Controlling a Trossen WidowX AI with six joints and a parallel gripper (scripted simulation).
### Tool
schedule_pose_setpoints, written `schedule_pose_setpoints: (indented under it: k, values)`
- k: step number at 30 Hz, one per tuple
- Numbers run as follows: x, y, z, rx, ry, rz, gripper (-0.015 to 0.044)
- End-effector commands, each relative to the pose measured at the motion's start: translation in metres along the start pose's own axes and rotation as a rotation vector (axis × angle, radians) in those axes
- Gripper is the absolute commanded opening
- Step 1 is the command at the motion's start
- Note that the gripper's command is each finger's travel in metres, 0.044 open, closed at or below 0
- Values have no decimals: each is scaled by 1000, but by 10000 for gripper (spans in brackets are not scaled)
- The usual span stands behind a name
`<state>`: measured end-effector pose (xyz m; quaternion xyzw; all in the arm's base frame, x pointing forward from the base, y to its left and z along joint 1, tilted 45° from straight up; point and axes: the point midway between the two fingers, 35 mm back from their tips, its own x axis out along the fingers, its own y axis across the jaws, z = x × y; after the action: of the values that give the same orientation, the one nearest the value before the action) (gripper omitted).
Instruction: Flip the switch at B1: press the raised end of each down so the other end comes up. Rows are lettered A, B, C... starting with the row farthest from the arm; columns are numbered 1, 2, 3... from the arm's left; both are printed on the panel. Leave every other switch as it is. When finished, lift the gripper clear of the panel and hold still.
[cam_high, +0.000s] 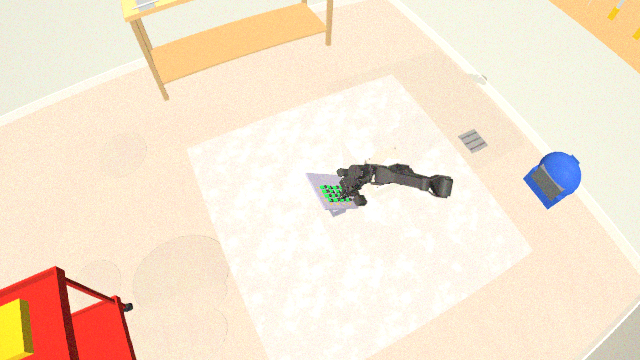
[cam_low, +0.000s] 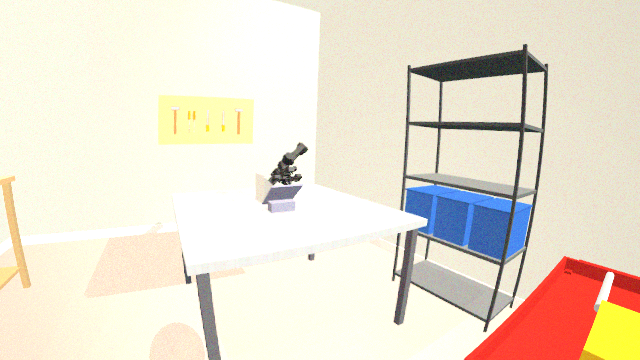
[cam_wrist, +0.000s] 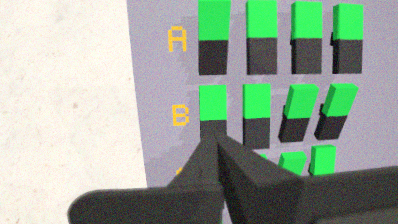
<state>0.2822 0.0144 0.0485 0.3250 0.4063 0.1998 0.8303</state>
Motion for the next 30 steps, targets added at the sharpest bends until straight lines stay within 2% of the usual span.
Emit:
schedule_pose_setpoints:
  k: [1, 30]
  values:
    - [0, -1, 0, 5, 0, -3, 0]
    - [4, -1, 0, 5, 0, -3, 0]
